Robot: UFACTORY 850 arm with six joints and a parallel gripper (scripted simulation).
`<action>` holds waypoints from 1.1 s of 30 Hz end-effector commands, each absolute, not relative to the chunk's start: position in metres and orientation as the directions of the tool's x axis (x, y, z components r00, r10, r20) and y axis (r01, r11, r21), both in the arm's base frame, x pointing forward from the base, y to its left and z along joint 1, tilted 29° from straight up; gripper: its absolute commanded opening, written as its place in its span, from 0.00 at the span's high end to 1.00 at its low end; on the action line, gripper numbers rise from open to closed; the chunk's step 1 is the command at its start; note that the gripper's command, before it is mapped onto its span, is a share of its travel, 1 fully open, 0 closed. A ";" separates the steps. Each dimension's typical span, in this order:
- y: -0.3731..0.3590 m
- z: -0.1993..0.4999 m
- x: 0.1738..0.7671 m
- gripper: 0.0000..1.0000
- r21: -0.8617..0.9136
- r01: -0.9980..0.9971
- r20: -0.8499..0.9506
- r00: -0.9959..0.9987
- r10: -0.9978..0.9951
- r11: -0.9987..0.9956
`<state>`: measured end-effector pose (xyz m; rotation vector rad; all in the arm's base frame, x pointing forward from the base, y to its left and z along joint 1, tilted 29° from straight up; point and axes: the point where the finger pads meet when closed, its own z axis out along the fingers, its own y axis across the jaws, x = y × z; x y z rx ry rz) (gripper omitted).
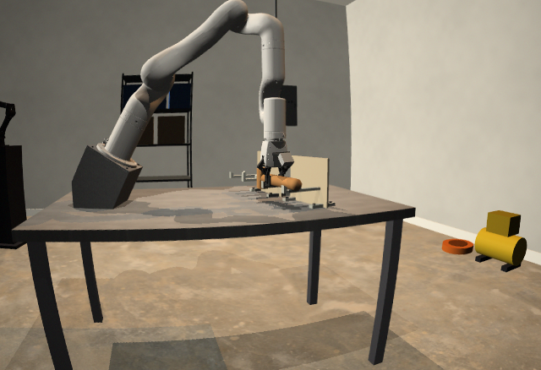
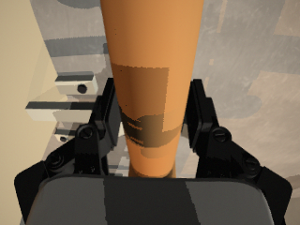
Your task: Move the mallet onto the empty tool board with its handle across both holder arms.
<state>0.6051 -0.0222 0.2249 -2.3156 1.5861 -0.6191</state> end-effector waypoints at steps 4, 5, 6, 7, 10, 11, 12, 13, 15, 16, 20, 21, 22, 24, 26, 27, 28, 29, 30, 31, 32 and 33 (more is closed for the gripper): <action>-0.022 0.226 0.606 1.00 -0.447 -0.816 0.196 0.310 -0.930 -0.366; -0.022 0.226 0.606 1.00 -0.447 -0.816 0.196 0.310 -0.930 -0.366; -0.022 0.226 0.606 1.00 -0.447 -0.816 0.196 0.310 -0.930 -0.366; -0.022 0.226 0.606 1.00 -0.447 -0.816 0.196 0.310 -0.930 -0.366; -0.022 0.226 0.606 1.00 -0.447 -0.816 0.196 0.310 -0.930 -0.366; -0.022 0.226 0.606 1.00 -0.447 -0.816 0.196 0.310 -0.930 -0.366; -0.022 0.226 0.606 1.00 -0.447 -0.816 0.196 0.310 -0.930 -0.366; -0.022 0.226 0.606 1.00 -0.447 -0.816 0.196 0.310 -0.930 -0.366; -0.022 0.226 0.606 1.00 -0.447 -0.816 0.196 0.310 -0.930 -0.366; -0.022 0.226 0.606 1.00 -0.447 -0.816 0.196 0.310 -0.930 -0.366; -0.022 0.226 0.606 1.00 -0.447 -0.816 0.196 0.310 -0.930 -0.366; -0.022 0.226 0.606 1.00 -0.447 -0.816 0.196 0.310 -0.930 -0.366; -0.022 0.226 0.606 1.00 -0.447 -0.816 0.196 0.310 -0.930 -0.366; -0.022 0.226 0.606 1.00 -0.447 -0.816 0.196 0.310 -0.930 -0.366; -0.022 0.226 0.606 1.00 -0.447 -0.816 0.196 0.310 -0.930 -0.366; -0.022 0.226 0.606 1.00 -0.447 -0.816 0.196 0.310 -0.930 -0.366; -0.022 0.226 0.606 1.00 -0.447 -0.816 0.196 0.310 -0.930 -0.366; -0.022 0.226 0.605 1.00 -0.447 -0.816 0.196 0.310 -0.930 -0.366; -0.022 0.230 0.604 1.00 -0.447 -0.816 0.197 0.310 -0.930 -0.366; -0.021 0.237 0.600 1.00 -0.447 -0.816 0.198 0.309 -0.930 -0.366; -0.020 0.248 0.593 1.00 -0.447 -0.816 0.199 0.309 -0.930 -0.366; -0.018 0.261 0.585 1.00 -0.446 -0.816 0.200 0.308 -0.930 -0.366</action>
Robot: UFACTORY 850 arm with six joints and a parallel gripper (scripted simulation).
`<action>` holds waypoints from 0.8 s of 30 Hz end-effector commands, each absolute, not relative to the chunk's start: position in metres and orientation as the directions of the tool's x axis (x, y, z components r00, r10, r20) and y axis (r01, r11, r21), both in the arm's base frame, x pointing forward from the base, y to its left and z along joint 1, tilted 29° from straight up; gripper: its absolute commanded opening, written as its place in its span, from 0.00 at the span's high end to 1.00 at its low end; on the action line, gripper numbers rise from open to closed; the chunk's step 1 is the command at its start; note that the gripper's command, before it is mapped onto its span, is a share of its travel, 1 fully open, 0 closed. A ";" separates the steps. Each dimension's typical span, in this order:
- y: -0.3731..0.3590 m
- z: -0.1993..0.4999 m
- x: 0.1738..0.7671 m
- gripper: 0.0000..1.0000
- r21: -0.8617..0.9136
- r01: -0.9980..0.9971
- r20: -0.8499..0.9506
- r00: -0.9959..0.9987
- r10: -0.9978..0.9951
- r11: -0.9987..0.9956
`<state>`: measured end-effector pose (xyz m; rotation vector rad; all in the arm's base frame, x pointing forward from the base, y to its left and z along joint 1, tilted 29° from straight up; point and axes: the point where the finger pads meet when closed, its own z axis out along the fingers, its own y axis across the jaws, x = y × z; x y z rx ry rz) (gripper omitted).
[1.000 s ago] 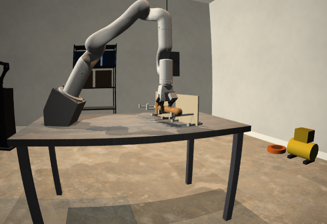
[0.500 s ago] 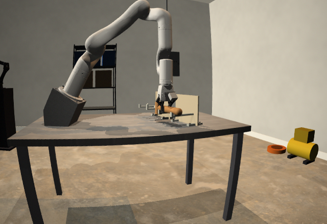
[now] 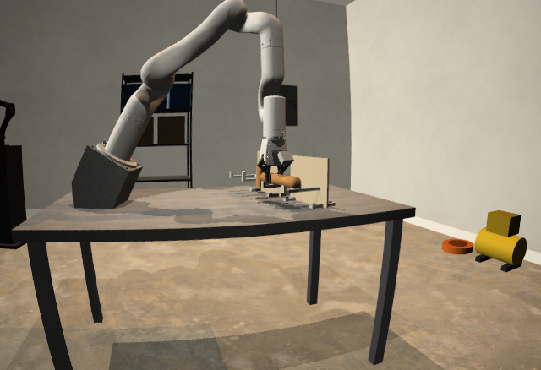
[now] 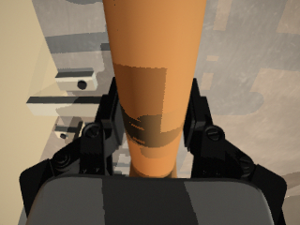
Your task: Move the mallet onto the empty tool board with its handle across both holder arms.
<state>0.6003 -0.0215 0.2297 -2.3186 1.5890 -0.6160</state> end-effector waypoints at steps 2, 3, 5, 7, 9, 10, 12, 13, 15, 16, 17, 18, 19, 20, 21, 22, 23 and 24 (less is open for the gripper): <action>-0.017 0.274 0.578 1.00 -0.446 -0.817 0.201 0.307 -0.930 -0.366; -0.017 0.281 0.574 1.00 -0.446 -0.817 0.201 0.307 -0.930 -0.366; -0.017 0.297 0.565 1.00 -0.446 -0.817 0.201 0.307 -0.930 -0.366; -0.017 0.297 0.565 1.00 -0.446 -0.817 0.201 0.307 -0.930 -0.366; -0.016 0.310 0.557 1.00 -0.446 -0.816 0.200 0.308 -0.930 -0.366; -0.016 0.312 0.557 1.00 -0.447 -0.816 0.200 0.308 -0.930 -0.366; -0.016 0.312 0.556 1.00 -0.447 -0.816 0.200 0.308 -0.930 -0.366; -0.016 0.312 0.556 1.00 -0.446 -0.817 0.199 0.308 -0.930 -0.366; -0.013 0.311 0.556 1.00 -0.445 -0.818 0.197 0.309 -0.930 -0.366; -0.009 0.310 0.555 1.00 -0.443 -0.819 0.195 0.310 -0.930 -0.366; -0.005 0.309 0.555 1.00 -0.440 -0.820 0.193 0.311 -0.931 -0.366; 0.001 0.307 0.554 1.00 -0.437 -0.822 0.189 0.313 -0.931 -0.365; 0.008 0.306 0.553 1.00 -0.433 -0.824 0.186 0.315 -0.931 -0.365; 0.017 0.303 0.551 1.00 -0.428 -0.827 0.181 0.317 -0.931 -0.365; 0.027 0.301 0.549 1.00 -0.423 -0.830 0.177 0.319 -0.931 -0.365; 0.038 0.298 0.547 1.00 -0.417 -0.833 0.173 0.321 -0.931 -0.365; 0.038 0.298 0.547 1.00 -0.417 -0.833 0.173 0.321 -0.931 -0.365; 0.038 0.298 0.547 1.00 -0.417 -0.833 0.173 0.321 -0.931 -0.365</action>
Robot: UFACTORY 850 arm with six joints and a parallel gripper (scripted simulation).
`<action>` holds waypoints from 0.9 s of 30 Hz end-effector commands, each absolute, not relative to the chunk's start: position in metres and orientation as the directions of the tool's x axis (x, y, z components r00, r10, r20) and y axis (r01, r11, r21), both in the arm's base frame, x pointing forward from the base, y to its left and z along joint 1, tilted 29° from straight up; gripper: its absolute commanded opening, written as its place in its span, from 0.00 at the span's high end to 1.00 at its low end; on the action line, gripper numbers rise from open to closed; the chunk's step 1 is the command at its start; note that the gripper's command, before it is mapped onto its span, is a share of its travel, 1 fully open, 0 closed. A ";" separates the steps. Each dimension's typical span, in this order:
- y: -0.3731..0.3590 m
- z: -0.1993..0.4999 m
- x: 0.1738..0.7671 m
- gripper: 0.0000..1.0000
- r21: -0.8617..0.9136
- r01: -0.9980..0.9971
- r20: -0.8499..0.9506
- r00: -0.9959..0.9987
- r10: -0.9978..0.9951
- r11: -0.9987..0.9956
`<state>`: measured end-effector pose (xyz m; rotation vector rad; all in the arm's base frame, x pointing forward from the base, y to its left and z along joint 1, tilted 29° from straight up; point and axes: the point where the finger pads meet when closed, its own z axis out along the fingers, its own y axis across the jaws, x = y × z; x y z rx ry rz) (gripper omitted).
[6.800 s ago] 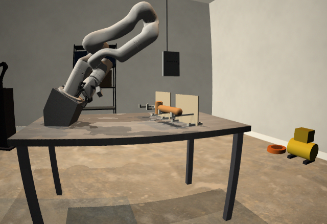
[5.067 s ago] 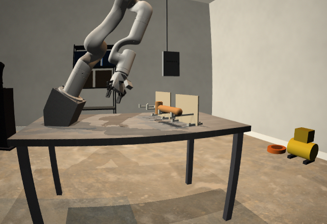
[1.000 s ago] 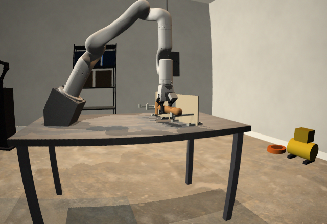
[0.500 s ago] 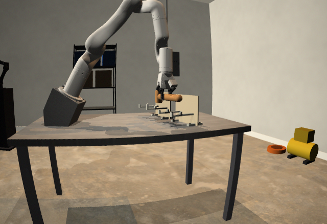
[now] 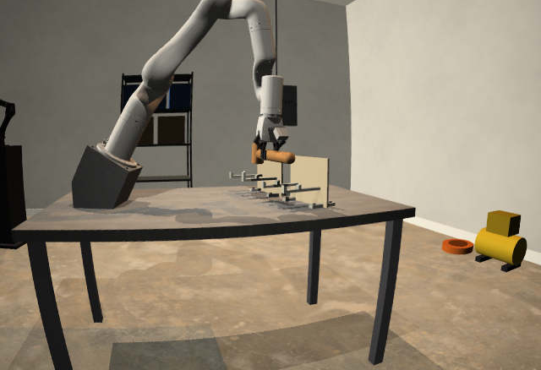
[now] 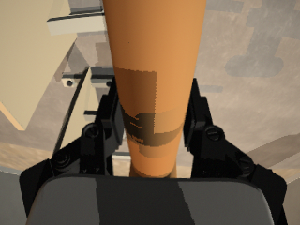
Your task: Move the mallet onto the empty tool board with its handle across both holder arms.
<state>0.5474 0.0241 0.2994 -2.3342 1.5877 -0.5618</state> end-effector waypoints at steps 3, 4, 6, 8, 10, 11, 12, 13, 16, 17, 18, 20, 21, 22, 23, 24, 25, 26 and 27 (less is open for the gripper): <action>0.073 0.290 0.537 1.00 -0.398 -0.842 0.165 0.325 -0.931 -0.365; 0.077 0.289 0.536 1.00 -0.396 -0.843 0.164 0.326 -0.931 -0.365; 0.093 0.285 0.531 1.00 -0.389 -0.846 0.163 0.326 -0.931 -0.365; 0.110 0.282 0.526 1.00 -0.383 -0.848 0.164 0.327 -0.931 -0.365; 0.125 0.279 0.521 1.00 -0.379 -0.850 0.166 0.326 -0.931 -0.366; 0.133 0.277 0.518 1.00 -0.377 -0.851 0.167 0.326 -0.931 -0.366; 0.141 0.276 0.515 1.00 -0.376 -0.851 0.169 0.325 -0.930 -0.366; 0.148 0.274 0.512 1.00 -0.375 -0.851 0.171 0.325 -0.930 -0.366; 0.163 0.272 0.507 1.00 -0.376 -0.851 0.175 0.323 -0.930 -0.367; 0.163 0.272 0.507 1.00 -0.376 -0.851 0.175 0.323 -0.930 -0.367; 0.177 0.270 0.501 1.00 -0.377 -0.850 0.179 0.322 -0.930 -0.367; 0.194 0.267 0.494 1.00 -0.382 -0.848 0.184 0.319 -0.929 -0.367; 0.198 0.266 0.492 1.00 -0.384 -0.847 0.186 0.319 -0.929 -0.367; 0.204 0.266 0.490 1.00 -0.387 -0.846 0.188 0.318 -0.929 -0.367; 0.211 0.265 0.487 1.00 -0.390 -0.844 0.190 0.317 -0.929 -0.368; 0.219 0.264 0.483 1.00 -0.395 -0.842 0.192 0.316 -0.929 -0.368; 0.226 0.263 0.480 1.00 -0.400 -0.840 0.194 0.315 -0.929 -0.368; 0.233 0.262 0.477 1.00 -0.405 -0.837 0.196 0.314 -0.929 -0.368; 0.241 0.262 0.474 1.00 -0.411 -0.834 0.197 0.313 -0.929 -0.368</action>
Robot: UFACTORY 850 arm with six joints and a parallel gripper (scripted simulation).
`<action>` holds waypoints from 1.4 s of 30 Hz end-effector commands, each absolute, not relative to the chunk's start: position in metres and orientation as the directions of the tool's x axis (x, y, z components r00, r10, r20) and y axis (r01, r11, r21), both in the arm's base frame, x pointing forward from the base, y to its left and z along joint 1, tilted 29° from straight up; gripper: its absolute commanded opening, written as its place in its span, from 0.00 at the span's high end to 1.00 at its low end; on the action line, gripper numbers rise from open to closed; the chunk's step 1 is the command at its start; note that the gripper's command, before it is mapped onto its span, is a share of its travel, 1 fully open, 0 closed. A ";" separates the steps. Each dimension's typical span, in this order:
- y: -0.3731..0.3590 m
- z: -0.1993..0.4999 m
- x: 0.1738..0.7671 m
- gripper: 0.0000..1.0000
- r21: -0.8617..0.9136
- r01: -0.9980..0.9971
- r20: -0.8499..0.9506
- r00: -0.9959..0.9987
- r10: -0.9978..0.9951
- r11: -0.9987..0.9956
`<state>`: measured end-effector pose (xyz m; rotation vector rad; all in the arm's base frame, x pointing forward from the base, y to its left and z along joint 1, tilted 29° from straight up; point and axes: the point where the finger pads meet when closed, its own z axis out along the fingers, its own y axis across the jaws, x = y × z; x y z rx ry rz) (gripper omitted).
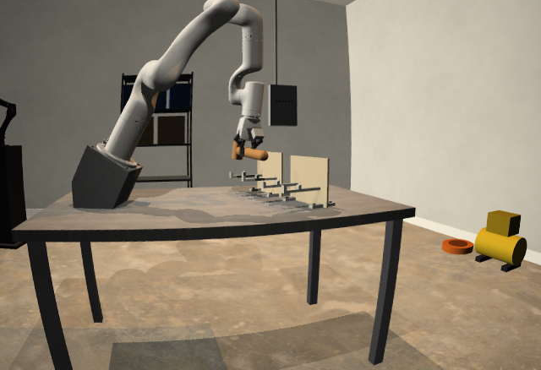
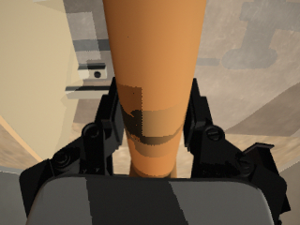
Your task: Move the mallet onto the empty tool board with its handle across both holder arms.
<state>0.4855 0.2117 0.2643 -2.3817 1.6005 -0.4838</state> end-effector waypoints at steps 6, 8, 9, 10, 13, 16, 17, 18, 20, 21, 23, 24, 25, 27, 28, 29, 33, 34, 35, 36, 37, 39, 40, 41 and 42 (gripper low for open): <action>0.270 0.259 0.460 1.00 -0.439 -0.820 0.200 0.309 -0.930 -0.367; 0.273 0.259 0.458 1.00 -0.442 -0.819 0.200 0.309 -0.930 -0.367; 0.275 0.259 0.457 1.00 -0.444 -0.817 0.199 0.309 -0.930 -0.366; 0.276 0.259 0.457 1.00 -0.446 -0.817 0.199 0.308 -0.930 -0.366; 0.277 0.259 0.456 1.00 -0.447 -0.816 0.199 0.308 -0.930 -0.366; 0.278 0.259 0.457 1.00 -0.449 -0.818 0.193 0.304 -0.933 -0.359; 0.278 0.259 0.457 1.00 -0.451 -0.822 0.188 0.295 -0.937 -0.349; 0.278 0.259 0.457 1.00 -0.453 -0.825 0.182 0.284 -0.941 -0.337; 0.277 0.259 0.457 1.00 -0.456 -0.831 0.174 0.269 -0.947 -0.319; 0.277 0.259 0.457 1.00 -0.457 -0.832 0.172 0.265 -0.949 -0.316; 0.277 0.259 0.457 1.00 -0.457 -0.832 0.172 0.265 -0.949 -0.315; 0.277 0.259 0.457 1.00 -0.457 -0.832 0.172 0.265 -0.949 -0.315; 0.277 0.259 0.457 1.00 -0.457 -0.832 0.172 0.265 -0.949 -0.315; 0.277 0.257 0.458 1.00 -0.458 -0.832 0.172 0.265 -0.949 -0.315; 0.277 0.254 0.460 1.00 -0.458 -0.831 0.172 0.264 -0.949 -0.315; 0.277 0.251 0.463 1.00 -0.458 -0.831 0.173 0.264 -0.949 -0.315; 0.277 0.224 0.477 1.00 -0.457 -0.832 0.172 0.265 -0.949 -0.315; 0.277 0.218 0.481 1.00 -0.458 -0.832 0.172 0.264 -0.949 -0.315; 0.276 0.211 0.485 1.00 -0.458 -0.831 0.173 0.264 -0.949 -0.315; 0.276 0.205 0.489 1.00 -0.458 -0.831 0.173 0.264 -0.949 -0.315; 0.276 0.199 0.492 1.00 -0.458 -0.831 0.173 0.264 -0.949 -0.315; 0.276 0.191 0.496 1.00 -0.457 -0.832 0.172 0.265 -0.949 -0.315; 0.276 0.191 0.496 1.00 -0.457 -0.832 0.172 0.265 -0.949 -0.315; 0.276 0.191 0.496 1.00 -0.457 -0.832 0.172 0.265 -0.949 -0.315; 0.276 0.188 0.497 1.00 -0.457 -0.832 0.172 0.265 -0.949 -0.315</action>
